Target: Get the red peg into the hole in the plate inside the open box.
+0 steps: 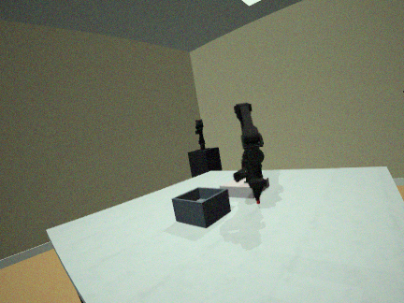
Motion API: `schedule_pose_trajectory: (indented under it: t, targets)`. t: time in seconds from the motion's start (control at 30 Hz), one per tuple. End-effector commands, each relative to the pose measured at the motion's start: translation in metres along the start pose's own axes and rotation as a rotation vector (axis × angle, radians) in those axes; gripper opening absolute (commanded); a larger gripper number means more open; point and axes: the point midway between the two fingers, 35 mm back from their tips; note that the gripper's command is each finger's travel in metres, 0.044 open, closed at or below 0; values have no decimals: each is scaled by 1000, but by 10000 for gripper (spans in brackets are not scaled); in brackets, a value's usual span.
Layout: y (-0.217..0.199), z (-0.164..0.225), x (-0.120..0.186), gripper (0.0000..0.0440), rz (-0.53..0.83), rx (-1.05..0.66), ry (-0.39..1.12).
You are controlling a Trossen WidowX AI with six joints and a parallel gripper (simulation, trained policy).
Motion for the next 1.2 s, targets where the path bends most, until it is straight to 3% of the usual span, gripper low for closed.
schedule_pose_trajectory:
  t: [0.0,0.7,1.17]
  targets:
    - [5,-12,13,0,-19,33,-53]
    - [22,-82,88,0,-48,120,-257]
    - [9,-142,100,0,-27,55,-307]
Point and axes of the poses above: the point midway between the two fingers, 35 mm back from their tips, its own x axis back along the fingers, its own y axis across the jaws, z = x × y, and after that the axes turned 15 degrees about x, right-handed
